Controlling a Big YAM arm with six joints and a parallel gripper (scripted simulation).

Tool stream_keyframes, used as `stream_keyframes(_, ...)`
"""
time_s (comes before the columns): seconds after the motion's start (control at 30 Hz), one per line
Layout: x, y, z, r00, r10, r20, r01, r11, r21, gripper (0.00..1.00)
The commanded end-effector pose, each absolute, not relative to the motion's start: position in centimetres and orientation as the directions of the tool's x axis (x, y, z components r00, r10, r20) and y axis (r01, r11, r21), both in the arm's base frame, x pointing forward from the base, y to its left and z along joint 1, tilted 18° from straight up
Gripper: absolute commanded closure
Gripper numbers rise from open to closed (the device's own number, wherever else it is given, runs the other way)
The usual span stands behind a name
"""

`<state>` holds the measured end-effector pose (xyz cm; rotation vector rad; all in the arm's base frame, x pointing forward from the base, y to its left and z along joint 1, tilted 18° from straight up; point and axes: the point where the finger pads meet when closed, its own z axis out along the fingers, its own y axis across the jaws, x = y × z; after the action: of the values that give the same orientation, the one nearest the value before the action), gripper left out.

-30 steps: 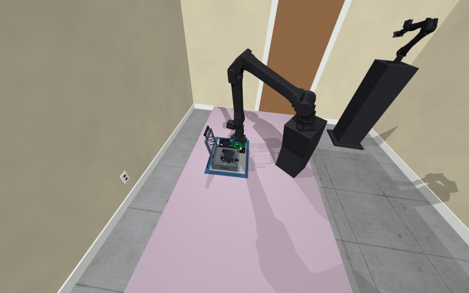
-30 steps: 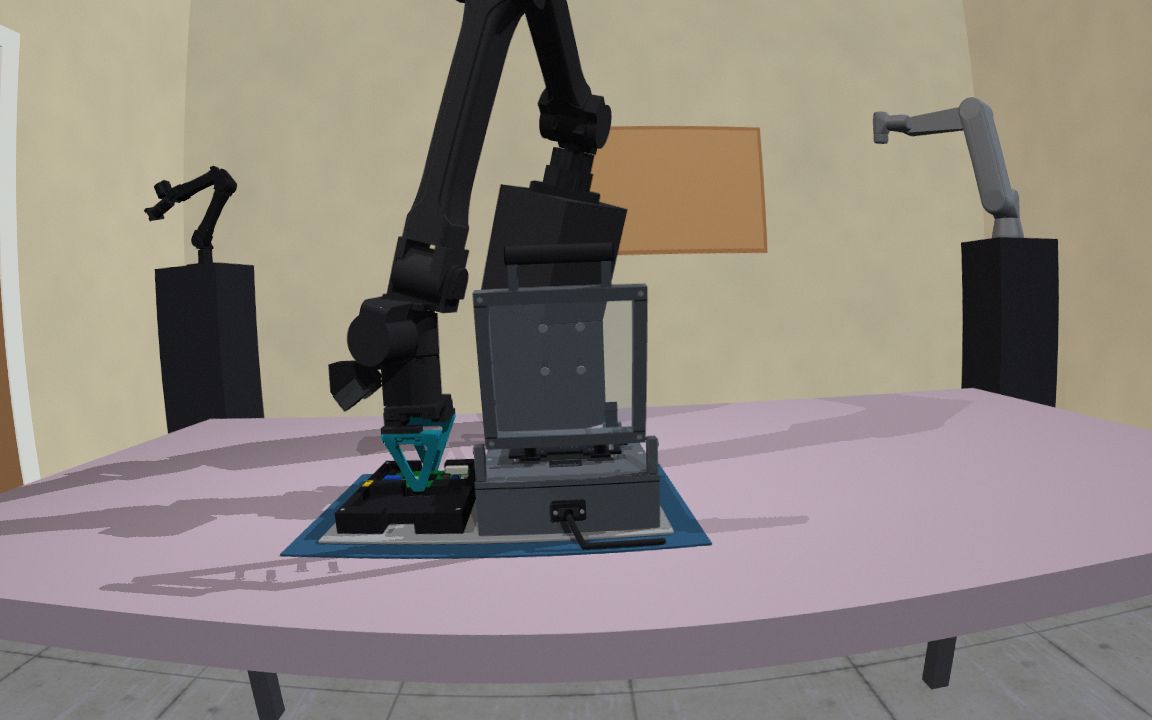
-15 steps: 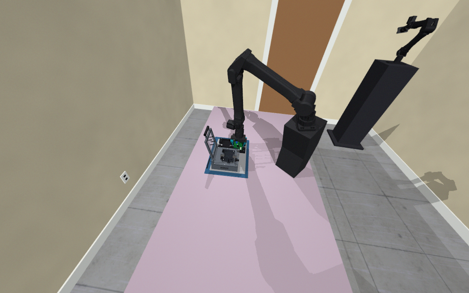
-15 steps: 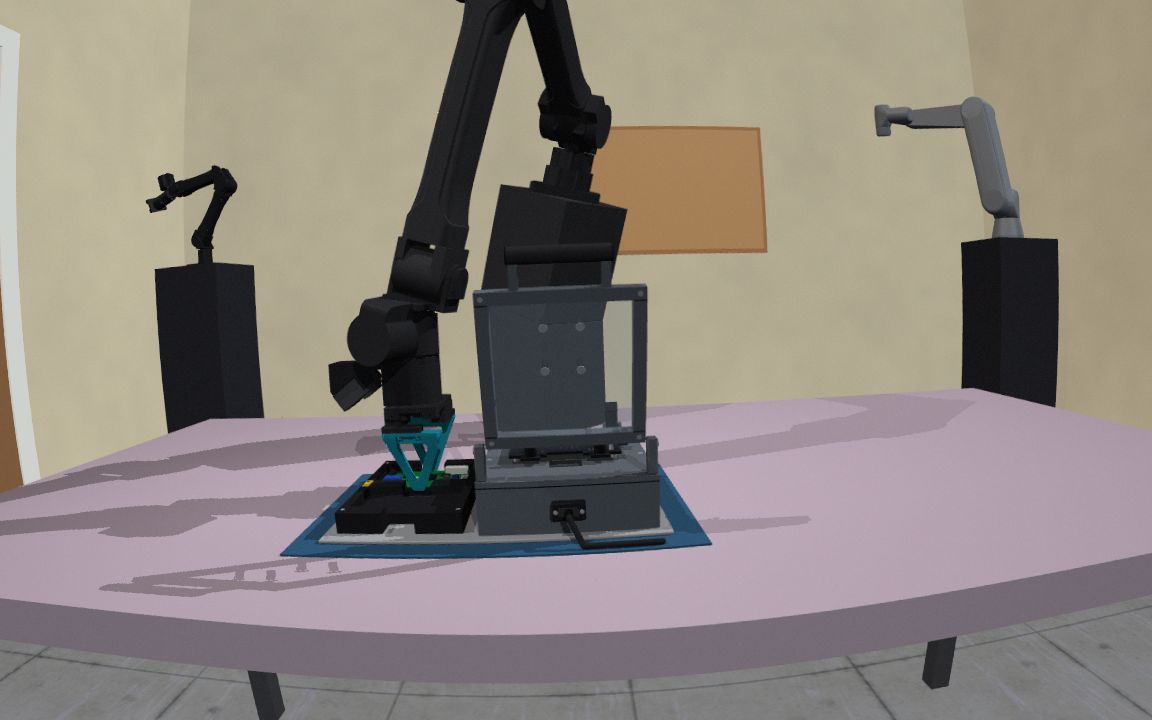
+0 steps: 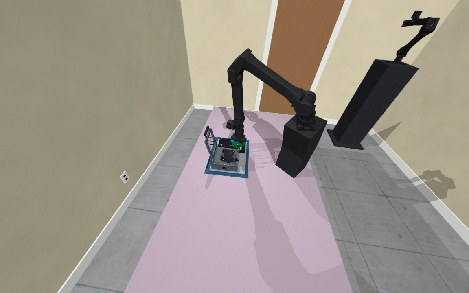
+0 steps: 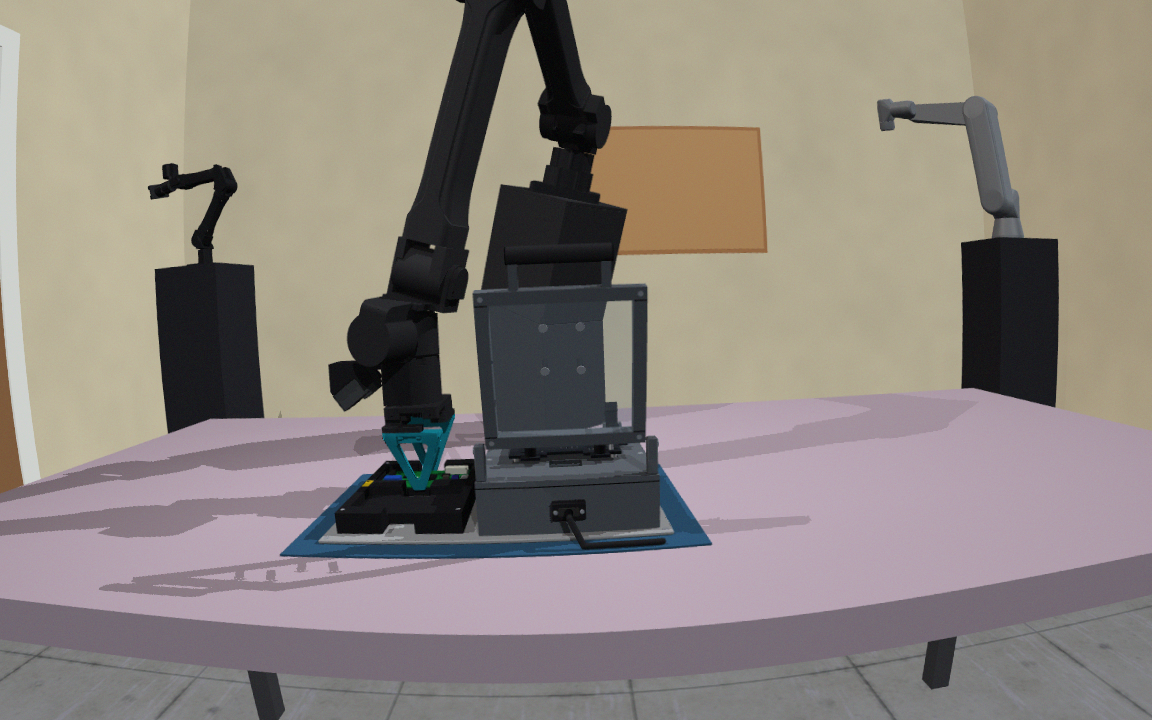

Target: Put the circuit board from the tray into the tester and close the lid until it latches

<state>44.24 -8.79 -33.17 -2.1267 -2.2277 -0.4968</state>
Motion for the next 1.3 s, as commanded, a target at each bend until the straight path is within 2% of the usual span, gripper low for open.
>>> stream_keyframes(0.0, 45.75, -8.67, -32.23, -0.078, 0.972, 0.222, 0.972, 0.025, 0.232, 0.19)
stream_keyframes(0.17, 45.75, -8.67, -32.23, -0.078, 0.972, 0.222, 0.972, 0.025, 0.232, 0.19)
stream_keyframes(0.2, 45.75, -8.67, -32.23, -0.078, 0.972, 0.222, 0.972, 0.025, 0.232, 0.22)
stream_keyframes(0.57, 45.75, -8.67, -32.23, -0.078, 0.972, 0.222, 0.972, 0.025, 0.232, 0.22)
stream_keyframes(0.6, 45.75, -8.67, -32.23, -0.078, 0.972, 0.222, 0.972, 0.025, 0.232, 0.26)
stream_keyframes(1.27, 45.76, -8.66, -32.22, -0.079, 0.972, 0.223, 0.972, 0.026, 0.232, 0.28)
